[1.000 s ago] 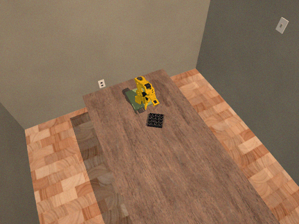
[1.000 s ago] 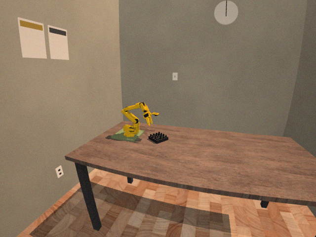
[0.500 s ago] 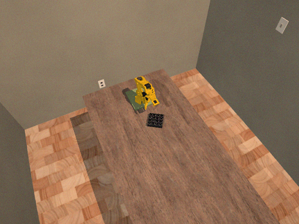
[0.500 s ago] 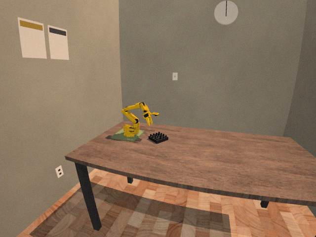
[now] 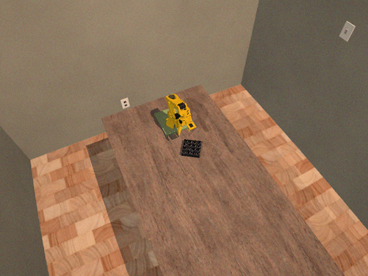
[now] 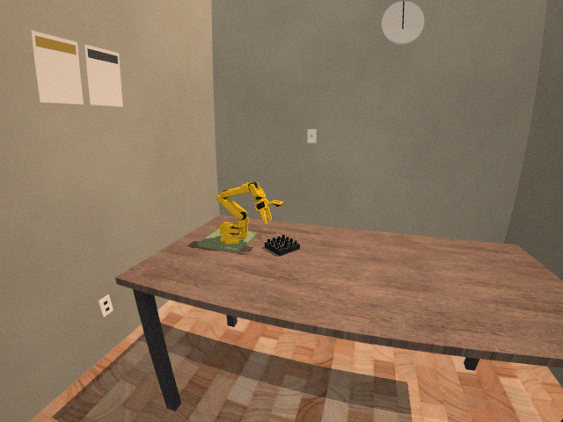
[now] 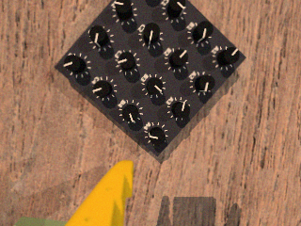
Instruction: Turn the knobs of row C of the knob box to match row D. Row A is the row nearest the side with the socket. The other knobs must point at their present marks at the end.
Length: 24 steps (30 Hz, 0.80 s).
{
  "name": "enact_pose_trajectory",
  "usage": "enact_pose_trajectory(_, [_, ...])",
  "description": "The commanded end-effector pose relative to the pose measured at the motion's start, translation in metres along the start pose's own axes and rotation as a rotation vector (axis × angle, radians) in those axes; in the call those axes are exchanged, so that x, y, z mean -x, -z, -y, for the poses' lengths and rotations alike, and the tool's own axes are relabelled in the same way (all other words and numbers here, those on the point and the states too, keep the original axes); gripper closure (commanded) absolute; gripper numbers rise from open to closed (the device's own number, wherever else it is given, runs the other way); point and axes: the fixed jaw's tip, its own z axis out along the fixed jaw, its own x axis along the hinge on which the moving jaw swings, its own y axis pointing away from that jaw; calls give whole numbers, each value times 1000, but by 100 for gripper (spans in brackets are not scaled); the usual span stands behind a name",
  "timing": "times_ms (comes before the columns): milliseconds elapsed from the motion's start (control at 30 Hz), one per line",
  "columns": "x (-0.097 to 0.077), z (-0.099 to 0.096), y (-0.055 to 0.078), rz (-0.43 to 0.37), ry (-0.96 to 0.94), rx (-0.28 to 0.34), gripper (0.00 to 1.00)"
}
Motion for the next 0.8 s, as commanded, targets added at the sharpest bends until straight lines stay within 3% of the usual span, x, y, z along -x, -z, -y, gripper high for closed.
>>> enact_pose_trajectory(0, [-5,1,-3,-35,-12,0,60])
enact_pose_trajectory(767, [1,1,-5,-36,-12,0,60])
